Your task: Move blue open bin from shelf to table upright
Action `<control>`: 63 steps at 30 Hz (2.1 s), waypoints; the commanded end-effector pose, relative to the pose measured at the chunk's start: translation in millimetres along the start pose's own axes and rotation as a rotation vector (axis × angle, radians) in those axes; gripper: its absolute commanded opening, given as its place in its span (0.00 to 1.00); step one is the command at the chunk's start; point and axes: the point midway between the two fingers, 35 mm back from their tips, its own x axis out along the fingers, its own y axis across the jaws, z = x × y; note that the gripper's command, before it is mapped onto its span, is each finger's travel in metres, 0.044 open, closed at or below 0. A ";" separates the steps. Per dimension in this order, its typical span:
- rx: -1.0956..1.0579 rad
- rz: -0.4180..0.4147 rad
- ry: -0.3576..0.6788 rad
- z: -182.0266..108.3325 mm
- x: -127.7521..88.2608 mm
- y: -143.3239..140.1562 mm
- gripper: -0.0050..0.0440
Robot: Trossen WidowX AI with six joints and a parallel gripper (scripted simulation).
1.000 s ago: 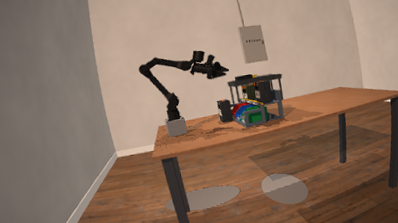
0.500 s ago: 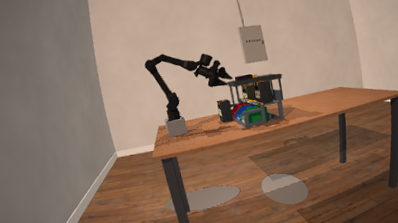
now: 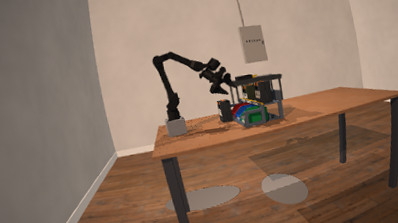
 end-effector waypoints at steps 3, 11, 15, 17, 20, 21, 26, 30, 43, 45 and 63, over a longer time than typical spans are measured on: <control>0.024 0.015 -0.004 7.2 -2.5 7.4 1.00; 0.157 -0.123 0.163 -27.8 38.8 4.0 1.00; 0.157 -0.123 0.163 -27.8 38.8 4.0 1.00; 0.157 -0.123 0.163 -27.8 38.8 4.0 1.00; 0.157 -0.123 0.163 -27.8 38.8 4.0 1.00; 0.157 -0.123 0.163 -27.8 38.8 4.0 1.00; 0.263 -0.231 0.294 -39.2 52.5 3.3 1.00; 0.290 -0.258 0.329 -42.3 56.2 3.4 1.00; 0.395 -0.365 0.462 -37.0 50.0 3.7 1.00; 0.422 -0.392 0.497 -35.7 48.7 4.0 1.00; 0.545 -0.514 0.654 -32.3 44.9 4.3 1.00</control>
